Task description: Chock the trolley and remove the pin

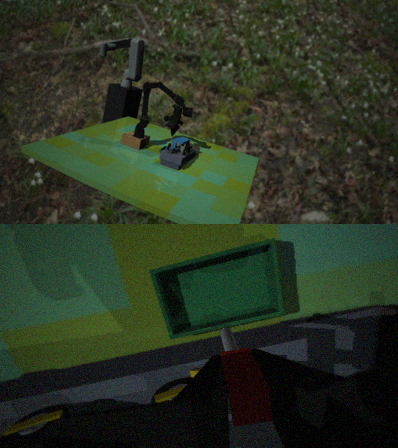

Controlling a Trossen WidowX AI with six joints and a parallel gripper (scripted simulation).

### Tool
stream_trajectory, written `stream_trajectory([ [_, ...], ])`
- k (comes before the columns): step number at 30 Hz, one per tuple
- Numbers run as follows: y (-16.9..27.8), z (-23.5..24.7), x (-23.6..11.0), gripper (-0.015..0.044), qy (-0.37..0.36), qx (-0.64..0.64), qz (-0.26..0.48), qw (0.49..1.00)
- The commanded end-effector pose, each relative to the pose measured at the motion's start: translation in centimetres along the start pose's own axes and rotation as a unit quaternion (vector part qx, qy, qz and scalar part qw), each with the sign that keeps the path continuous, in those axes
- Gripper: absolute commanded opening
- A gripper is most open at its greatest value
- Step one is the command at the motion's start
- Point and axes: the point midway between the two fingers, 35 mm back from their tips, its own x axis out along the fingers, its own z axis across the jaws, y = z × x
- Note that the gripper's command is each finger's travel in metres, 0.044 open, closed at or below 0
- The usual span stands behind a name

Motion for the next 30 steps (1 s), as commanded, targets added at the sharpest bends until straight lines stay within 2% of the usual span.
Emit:
stream_trajectory([
  [1,-0.7,-0.1,0.6,0.0,0.006,-0.015,0.0,1.0],
  [10,-1.6,-0.1,1.8,0.0,0.01,-0.029,-0.002,1.0],
  [19,-1.6,-0.8,4.3,0.0,0.09,-0.028,-0.006,0.996],
  [30,-1.8,-2.6,7.3,0.0,0.095,-0.028,-0.006,0.995],
])
